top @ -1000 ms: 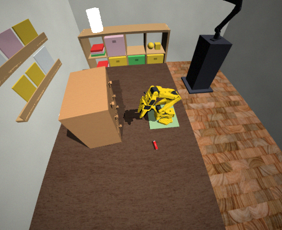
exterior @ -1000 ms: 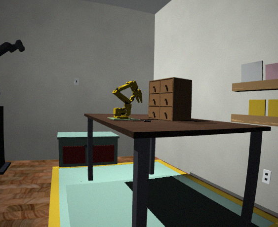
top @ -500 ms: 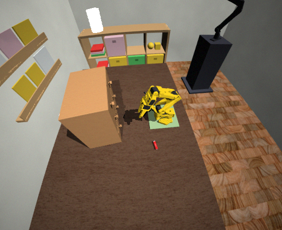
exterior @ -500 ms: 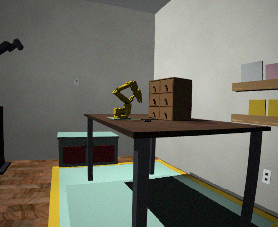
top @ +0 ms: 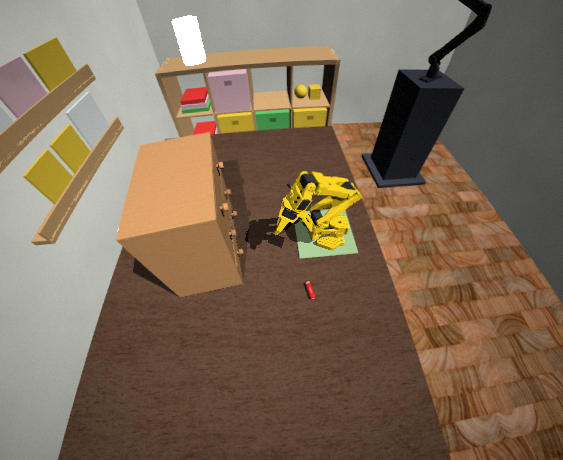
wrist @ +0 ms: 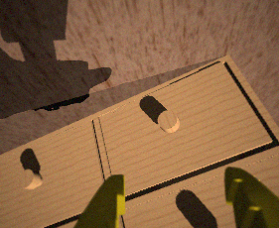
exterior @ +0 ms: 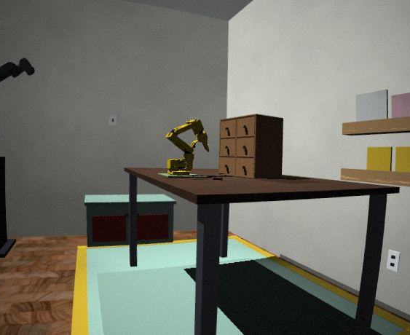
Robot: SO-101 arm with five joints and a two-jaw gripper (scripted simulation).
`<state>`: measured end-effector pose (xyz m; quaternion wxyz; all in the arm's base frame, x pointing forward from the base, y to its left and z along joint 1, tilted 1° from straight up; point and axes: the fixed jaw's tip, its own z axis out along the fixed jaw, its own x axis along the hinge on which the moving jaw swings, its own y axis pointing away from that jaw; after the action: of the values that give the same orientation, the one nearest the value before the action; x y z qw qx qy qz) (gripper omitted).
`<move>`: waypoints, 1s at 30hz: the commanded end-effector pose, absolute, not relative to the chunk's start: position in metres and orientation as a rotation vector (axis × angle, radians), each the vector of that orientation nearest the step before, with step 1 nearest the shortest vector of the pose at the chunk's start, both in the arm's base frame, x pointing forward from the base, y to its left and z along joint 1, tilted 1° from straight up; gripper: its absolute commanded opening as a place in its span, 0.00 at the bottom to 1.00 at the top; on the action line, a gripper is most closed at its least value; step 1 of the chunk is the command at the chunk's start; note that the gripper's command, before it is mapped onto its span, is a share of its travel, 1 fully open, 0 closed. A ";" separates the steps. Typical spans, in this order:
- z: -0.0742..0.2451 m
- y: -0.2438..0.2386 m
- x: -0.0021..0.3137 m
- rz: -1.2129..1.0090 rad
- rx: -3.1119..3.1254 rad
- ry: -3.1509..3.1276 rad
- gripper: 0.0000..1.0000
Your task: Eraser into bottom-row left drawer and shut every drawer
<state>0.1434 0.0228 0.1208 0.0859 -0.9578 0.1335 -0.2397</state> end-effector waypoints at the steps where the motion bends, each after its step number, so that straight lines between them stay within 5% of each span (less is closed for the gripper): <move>1: 0.125 0.022 0.143 -0.721 -2.797 0.544 0.21; 30: 0.123 0.022 0.140 -0.581 -2.398 1.334 0.21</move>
<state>0.1400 0.0233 0.1190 0.1561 -0.8620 0.4384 -0.2013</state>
